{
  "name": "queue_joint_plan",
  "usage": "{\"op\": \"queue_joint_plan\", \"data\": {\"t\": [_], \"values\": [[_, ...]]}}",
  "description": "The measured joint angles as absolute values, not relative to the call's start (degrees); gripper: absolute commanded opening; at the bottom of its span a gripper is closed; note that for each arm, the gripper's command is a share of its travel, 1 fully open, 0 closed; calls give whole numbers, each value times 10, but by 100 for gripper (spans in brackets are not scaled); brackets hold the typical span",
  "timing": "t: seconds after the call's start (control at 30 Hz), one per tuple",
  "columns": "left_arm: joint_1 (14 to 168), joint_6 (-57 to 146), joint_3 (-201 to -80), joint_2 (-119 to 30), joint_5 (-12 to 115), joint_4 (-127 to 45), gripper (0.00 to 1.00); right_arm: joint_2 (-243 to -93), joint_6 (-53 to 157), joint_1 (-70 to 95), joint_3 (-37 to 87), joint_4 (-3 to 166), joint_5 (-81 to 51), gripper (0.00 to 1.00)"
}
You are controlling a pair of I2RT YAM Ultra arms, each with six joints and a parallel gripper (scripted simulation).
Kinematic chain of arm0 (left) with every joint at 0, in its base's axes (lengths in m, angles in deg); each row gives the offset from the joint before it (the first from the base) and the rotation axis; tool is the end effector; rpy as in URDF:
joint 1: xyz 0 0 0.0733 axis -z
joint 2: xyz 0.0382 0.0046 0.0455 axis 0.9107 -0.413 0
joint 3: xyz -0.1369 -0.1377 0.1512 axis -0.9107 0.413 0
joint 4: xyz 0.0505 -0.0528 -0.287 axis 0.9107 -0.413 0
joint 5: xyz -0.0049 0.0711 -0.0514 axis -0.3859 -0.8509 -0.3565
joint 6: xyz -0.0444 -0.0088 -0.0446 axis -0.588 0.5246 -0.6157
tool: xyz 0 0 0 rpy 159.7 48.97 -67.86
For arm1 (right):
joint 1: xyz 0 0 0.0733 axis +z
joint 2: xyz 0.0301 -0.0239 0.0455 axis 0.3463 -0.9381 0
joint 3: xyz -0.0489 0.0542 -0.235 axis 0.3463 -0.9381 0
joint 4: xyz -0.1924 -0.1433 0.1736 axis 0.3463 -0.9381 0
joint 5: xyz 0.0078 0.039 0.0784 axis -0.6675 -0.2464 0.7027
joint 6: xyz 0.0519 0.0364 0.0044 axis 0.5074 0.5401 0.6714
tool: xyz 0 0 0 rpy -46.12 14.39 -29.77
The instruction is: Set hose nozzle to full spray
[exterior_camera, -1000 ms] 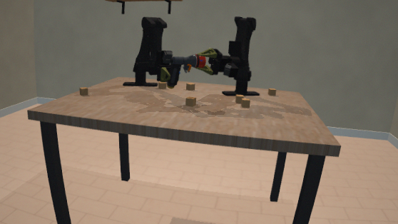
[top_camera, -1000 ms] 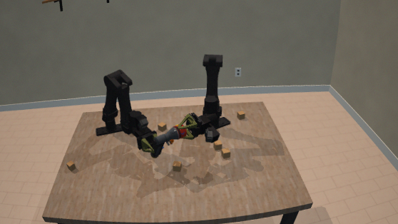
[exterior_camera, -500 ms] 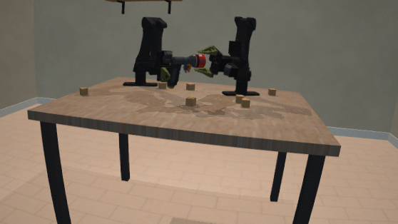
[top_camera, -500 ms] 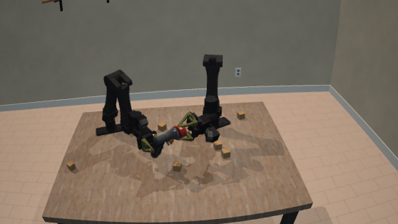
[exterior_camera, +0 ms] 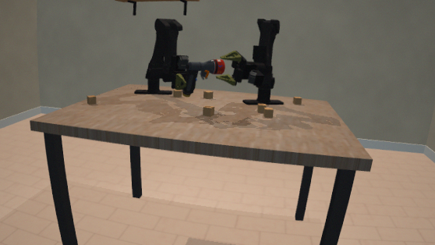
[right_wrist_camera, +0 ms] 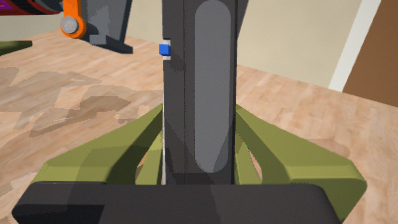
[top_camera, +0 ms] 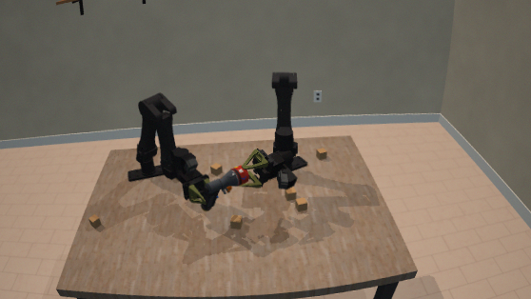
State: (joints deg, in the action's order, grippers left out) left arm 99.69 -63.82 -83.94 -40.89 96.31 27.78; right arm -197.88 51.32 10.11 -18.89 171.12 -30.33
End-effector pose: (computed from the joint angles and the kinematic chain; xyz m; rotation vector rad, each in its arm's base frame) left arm 0.1963 -0.1753 0.1267 0.4971 -2.0527 2.1460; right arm 0.2775 0.1530 0.0565 -0.2744 1.5576 0.2564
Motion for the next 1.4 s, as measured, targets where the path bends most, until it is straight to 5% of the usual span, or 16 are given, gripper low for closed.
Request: {"op": "queue_joint_plan", "data": {"t": [1.4], "values": [[828, -653, -770, -297, 1139, 258, 87, -1979, 513, 101, -189, 1711, -303, 36]]}}
